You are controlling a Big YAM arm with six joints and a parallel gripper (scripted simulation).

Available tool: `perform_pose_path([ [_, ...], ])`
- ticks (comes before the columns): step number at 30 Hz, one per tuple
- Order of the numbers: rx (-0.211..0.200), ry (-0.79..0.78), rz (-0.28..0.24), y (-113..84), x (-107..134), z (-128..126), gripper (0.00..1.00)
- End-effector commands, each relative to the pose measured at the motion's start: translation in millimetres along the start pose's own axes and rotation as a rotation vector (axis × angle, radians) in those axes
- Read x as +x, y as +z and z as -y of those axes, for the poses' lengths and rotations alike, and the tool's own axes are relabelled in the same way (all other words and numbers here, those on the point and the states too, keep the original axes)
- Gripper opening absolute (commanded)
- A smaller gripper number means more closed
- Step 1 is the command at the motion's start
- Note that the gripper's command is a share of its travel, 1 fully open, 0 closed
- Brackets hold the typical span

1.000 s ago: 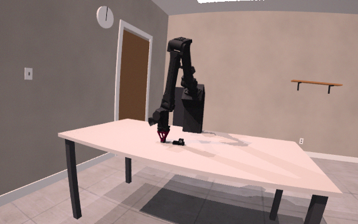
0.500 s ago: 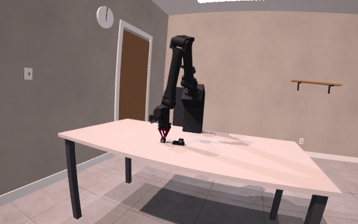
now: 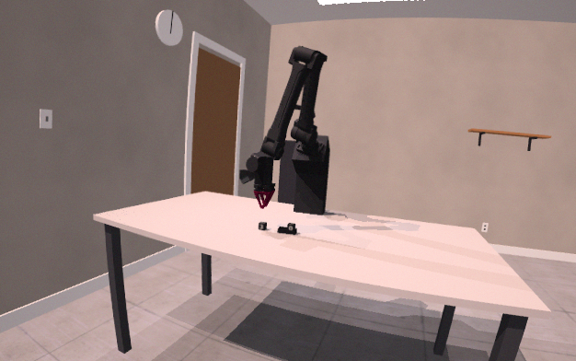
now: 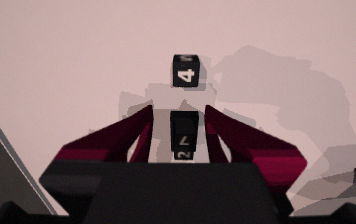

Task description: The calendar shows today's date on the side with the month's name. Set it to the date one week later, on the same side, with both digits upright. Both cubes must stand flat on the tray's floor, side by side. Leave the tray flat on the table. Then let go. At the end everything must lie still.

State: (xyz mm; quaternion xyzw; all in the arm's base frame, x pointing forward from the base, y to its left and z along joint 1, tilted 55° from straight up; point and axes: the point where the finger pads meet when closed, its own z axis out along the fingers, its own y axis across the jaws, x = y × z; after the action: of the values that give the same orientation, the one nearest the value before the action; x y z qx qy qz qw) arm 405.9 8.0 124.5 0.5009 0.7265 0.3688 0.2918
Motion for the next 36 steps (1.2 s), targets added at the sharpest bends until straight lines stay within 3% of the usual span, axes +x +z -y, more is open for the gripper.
perform_pose_path([
  [1,0.011,-0.004,0.014,-9.8,-5.6,5.1,0.44],
  [4,0.006,-0.006,0.016,-10.6,-6.8,1.8,0.44],
  [5,0.005,-0.007,0.017,-10.6,-7.1,1.0,1.0],
  [25,0.006,-0.003,0.018,-10.5,-6.9,1.3,1.0],
  [29,-0.002,-0.004,0.003,-4.6,27.9,-3.0,1.0],
  [31,-0.002,-0.004,0.003,-4.6,27.9,-3.0,1.0],
  [36,-0.004,0.002,0.0,-5.6,98.5,-0.7,1.0],
])
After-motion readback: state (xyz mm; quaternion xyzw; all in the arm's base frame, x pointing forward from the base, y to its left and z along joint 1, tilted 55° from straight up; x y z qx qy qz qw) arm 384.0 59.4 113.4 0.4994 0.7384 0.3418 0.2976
